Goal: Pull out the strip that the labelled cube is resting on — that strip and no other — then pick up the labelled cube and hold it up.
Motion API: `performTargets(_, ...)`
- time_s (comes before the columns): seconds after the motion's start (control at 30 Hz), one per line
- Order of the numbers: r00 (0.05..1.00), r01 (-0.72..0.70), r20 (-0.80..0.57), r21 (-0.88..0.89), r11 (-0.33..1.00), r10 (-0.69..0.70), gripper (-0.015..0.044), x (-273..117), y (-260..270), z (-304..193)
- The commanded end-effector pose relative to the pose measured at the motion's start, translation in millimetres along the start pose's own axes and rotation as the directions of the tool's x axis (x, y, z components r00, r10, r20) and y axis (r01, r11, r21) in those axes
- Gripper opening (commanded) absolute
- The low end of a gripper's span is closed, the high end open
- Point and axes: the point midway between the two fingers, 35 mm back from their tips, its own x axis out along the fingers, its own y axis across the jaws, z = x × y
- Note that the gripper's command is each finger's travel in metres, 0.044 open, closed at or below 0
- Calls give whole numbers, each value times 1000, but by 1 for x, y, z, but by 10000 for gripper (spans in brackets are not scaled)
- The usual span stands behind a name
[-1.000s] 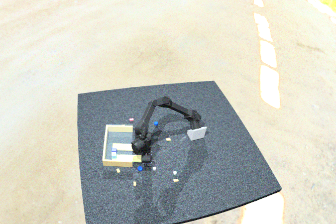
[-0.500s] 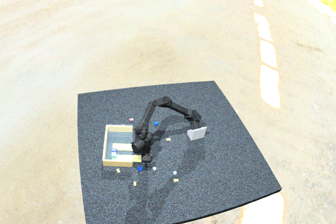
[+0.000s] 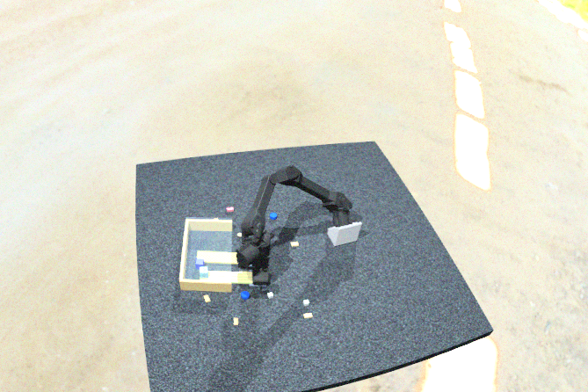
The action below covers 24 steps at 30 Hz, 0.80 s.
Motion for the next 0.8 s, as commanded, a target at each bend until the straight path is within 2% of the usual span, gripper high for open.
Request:
performTargets(0.0,1000,2,-12,-2,1000,-2,0,3,0,-11)
performTargets(0.77,1000,1,-13,-4,1000,-1,0,4,0,-46)
